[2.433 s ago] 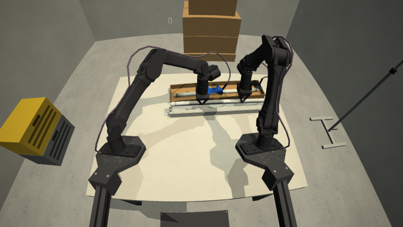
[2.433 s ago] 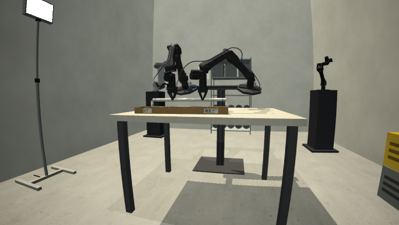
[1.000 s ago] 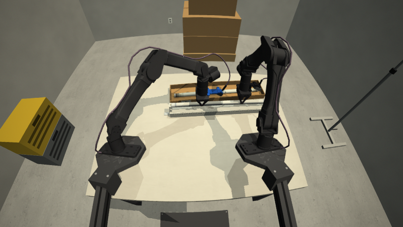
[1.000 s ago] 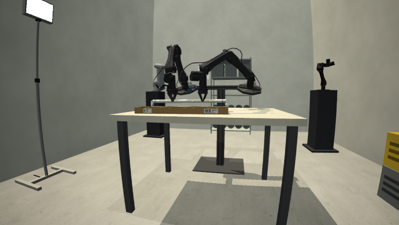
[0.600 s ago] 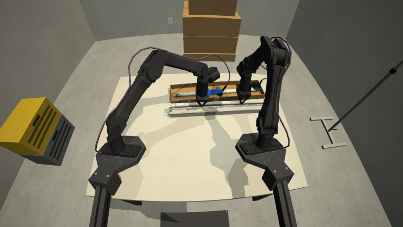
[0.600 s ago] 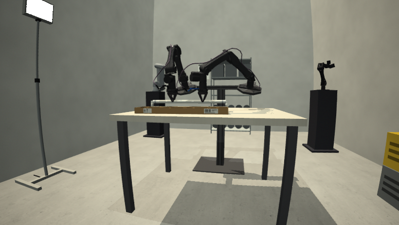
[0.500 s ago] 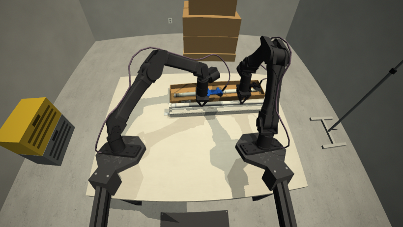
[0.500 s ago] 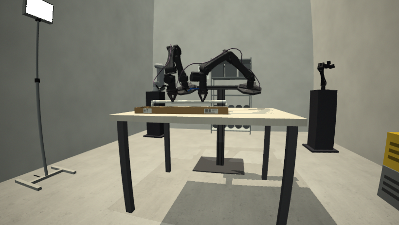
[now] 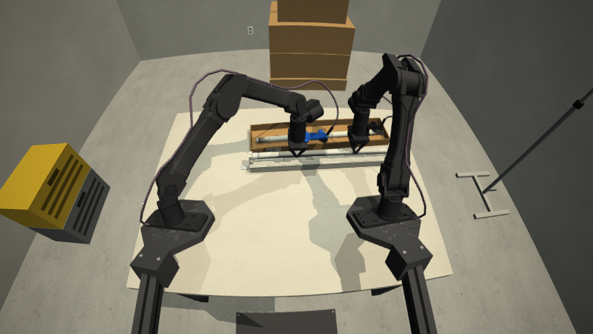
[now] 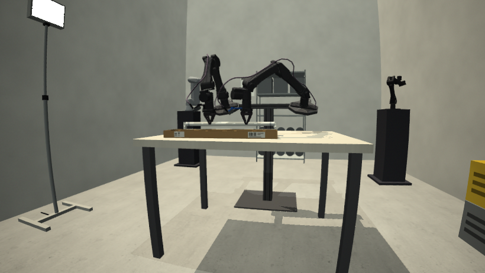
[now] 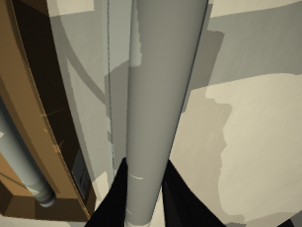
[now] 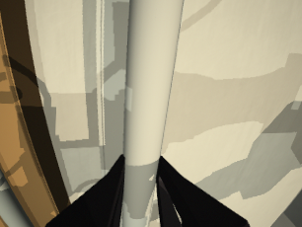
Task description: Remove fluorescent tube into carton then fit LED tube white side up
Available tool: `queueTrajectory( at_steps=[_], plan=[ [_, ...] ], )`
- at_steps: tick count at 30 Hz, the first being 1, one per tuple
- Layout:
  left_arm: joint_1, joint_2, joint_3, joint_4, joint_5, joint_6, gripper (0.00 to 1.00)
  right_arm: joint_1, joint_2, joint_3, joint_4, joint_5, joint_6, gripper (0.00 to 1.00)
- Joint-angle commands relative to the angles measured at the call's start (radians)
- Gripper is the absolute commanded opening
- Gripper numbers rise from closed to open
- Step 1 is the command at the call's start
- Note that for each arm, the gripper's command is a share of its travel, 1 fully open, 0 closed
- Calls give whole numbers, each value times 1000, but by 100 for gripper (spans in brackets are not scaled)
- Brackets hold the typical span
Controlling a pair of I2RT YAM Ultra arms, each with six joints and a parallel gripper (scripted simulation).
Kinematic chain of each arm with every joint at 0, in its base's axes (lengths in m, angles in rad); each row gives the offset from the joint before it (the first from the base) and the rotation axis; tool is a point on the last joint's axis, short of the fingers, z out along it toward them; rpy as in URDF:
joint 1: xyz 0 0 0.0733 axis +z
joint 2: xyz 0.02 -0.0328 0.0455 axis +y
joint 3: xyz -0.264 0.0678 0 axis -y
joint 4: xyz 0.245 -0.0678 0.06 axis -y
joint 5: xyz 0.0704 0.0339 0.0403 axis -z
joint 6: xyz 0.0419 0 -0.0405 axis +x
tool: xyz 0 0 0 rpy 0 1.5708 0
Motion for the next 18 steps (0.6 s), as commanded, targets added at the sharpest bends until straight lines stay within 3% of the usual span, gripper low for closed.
queueTrajectory(
  at_steps=[1, 9, 11, 16, 17, 18],
  plan=[
    [-8, -5, 4, 28, 31, 16, 11, 2, -6, 26, 25, -18, 1, 11],
    [-11, 18, -32, 35, 32, 18, 11, -7, 19, 16, 33, -18, 1, 11],
    [-10, 1, 24, 38, 32, 20, 11, -5, 7, 11, 36, -18, 2, 11],
    [-9, -19, 30, 36, 33, 20, 11, 3, -20, 6, 34, -18, 4, 11],
    [-9, -19, 30, 37, 32, 20, 49, 3, -20, 6, 34, -18, 4, 11],
    [-9, -19, 30, 37, 32, 20, 49, 3, -20, 6, 34, -18, 4, 11]
  ],
)
